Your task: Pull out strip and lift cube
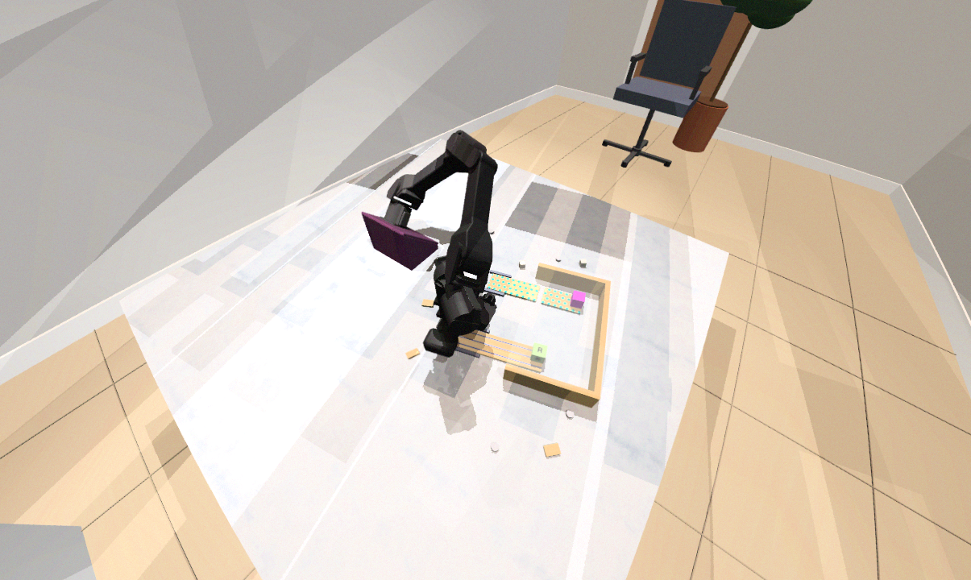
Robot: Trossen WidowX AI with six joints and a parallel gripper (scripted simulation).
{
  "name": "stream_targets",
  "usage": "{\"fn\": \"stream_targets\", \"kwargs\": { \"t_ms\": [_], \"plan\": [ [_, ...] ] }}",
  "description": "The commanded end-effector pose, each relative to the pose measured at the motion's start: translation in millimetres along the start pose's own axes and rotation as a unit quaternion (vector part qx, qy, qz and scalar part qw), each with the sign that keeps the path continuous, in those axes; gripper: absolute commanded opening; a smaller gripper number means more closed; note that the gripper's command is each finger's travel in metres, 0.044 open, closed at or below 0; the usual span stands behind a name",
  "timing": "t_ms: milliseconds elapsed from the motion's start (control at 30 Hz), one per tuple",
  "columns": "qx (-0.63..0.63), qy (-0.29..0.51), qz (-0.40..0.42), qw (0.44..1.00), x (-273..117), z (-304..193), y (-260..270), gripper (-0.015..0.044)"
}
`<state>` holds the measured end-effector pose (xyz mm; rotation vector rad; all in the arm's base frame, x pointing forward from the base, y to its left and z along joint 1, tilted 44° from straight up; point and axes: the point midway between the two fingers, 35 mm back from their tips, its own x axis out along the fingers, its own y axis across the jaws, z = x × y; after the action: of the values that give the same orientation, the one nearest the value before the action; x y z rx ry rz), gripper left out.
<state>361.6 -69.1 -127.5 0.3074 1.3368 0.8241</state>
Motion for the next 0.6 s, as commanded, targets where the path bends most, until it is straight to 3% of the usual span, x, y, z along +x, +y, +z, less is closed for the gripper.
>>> {"fn": "stream_targets", "kwargs": {
  "t_ms": [0,567],
  "plan": [
    [0.004,0.012,0.006,1.000,7,-13,3,0.0000],
    [0.005,0.013,0.006,1.000,6,-39,3,0.0000]
  ]
}}
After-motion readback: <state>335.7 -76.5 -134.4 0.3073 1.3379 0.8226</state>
